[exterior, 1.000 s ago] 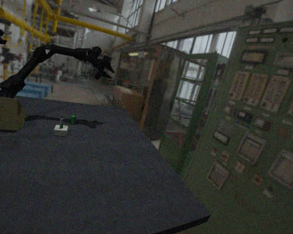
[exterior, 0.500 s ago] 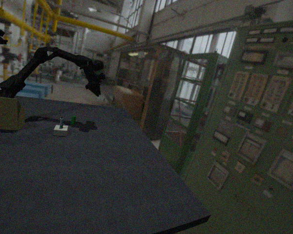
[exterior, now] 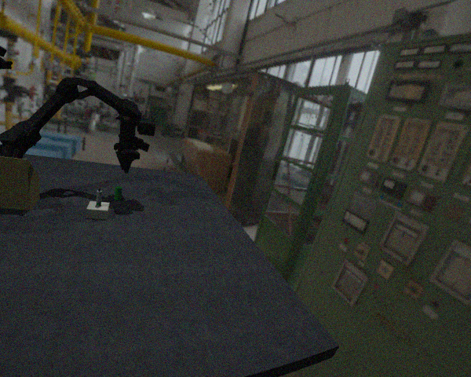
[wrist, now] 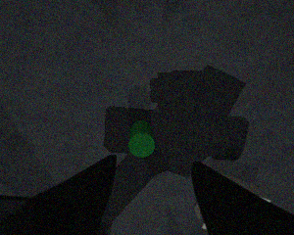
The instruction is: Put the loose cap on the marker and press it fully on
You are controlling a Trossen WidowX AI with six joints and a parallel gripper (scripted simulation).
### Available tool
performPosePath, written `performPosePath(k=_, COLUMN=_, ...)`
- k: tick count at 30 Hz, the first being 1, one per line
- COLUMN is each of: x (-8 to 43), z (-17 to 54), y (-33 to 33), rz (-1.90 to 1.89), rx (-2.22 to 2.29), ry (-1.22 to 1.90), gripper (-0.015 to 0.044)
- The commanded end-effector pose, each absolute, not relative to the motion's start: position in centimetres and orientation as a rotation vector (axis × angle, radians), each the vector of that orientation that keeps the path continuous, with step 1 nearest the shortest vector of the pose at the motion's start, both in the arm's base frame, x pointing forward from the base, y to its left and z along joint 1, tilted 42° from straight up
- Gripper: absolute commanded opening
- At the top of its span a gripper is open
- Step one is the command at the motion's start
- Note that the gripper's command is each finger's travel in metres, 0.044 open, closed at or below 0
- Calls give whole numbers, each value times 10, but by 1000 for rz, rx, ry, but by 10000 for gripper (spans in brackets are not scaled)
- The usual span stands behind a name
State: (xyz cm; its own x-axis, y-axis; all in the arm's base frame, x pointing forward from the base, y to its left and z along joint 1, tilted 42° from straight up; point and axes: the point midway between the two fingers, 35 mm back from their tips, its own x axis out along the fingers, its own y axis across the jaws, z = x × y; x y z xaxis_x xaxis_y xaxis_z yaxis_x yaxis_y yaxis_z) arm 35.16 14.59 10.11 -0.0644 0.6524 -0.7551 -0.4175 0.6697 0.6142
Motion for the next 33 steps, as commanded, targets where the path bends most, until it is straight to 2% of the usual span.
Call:
performPosePath(k=1, x=338, z=97, y=147, rz=967, rx=181, ry=1380, gripper=239)
performPosePath(k=33, x=327, z=42, y=196, rz=969, rx=181, ry=1379, gripper=239)
